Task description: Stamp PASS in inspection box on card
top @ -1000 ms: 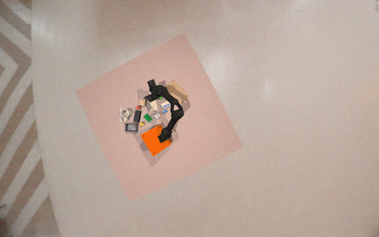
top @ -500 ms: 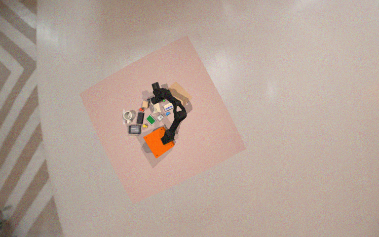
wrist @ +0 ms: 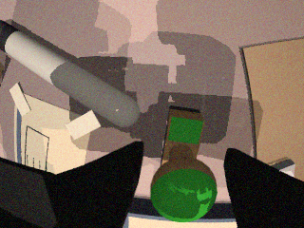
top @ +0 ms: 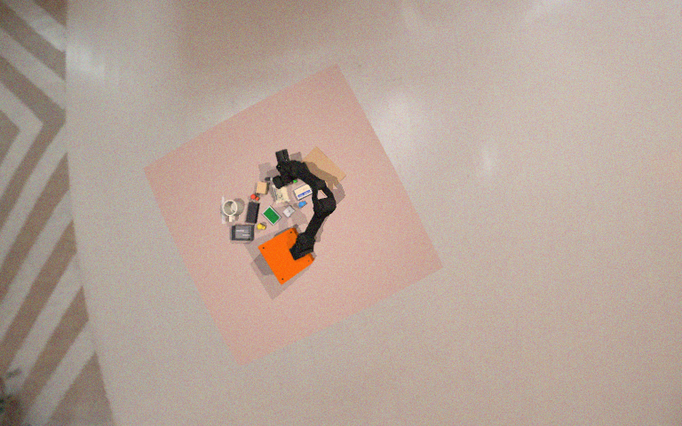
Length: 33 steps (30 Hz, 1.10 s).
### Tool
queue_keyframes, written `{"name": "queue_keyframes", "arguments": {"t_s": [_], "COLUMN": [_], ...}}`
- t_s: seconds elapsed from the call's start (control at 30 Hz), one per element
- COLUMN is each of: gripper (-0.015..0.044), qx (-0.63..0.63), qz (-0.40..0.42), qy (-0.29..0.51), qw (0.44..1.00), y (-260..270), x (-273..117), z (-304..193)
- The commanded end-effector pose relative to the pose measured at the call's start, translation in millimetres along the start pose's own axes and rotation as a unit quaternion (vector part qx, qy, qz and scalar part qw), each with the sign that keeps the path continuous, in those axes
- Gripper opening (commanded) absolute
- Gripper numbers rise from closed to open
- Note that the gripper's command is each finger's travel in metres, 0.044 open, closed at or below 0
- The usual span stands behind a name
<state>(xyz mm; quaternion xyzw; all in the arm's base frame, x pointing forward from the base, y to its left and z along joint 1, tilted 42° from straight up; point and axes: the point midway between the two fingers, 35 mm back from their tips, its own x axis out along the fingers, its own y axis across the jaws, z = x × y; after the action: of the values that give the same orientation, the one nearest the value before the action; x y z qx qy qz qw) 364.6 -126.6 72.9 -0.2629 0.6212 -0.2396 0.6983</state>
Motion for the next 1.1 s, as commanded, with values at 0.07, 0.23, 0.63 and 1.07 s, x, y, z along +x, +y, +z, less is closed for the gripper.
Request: {"name": "queue_keyframes", "arguments": {"t_s": [0.07, 0.23, 0.63, 1.07], "gripper": [0.0213, 0.0135, 0.0015, 0.0000], "qx": [-0.005, -0.001, -0.001, -0.001], "qz": [0.002, 0.000, 0.000, 0.000], "qy": [0.004, 0.002, 0.002, 0.002], "qw": [1.000, 1.000, 1.000, 1.000], "y": [1.8, 0.7, 0.7, 1.0], "x": [4.0, 2.2, 1.9, -4.2], "z": [-2.4, -1.1, -1.1, -0.3]}}
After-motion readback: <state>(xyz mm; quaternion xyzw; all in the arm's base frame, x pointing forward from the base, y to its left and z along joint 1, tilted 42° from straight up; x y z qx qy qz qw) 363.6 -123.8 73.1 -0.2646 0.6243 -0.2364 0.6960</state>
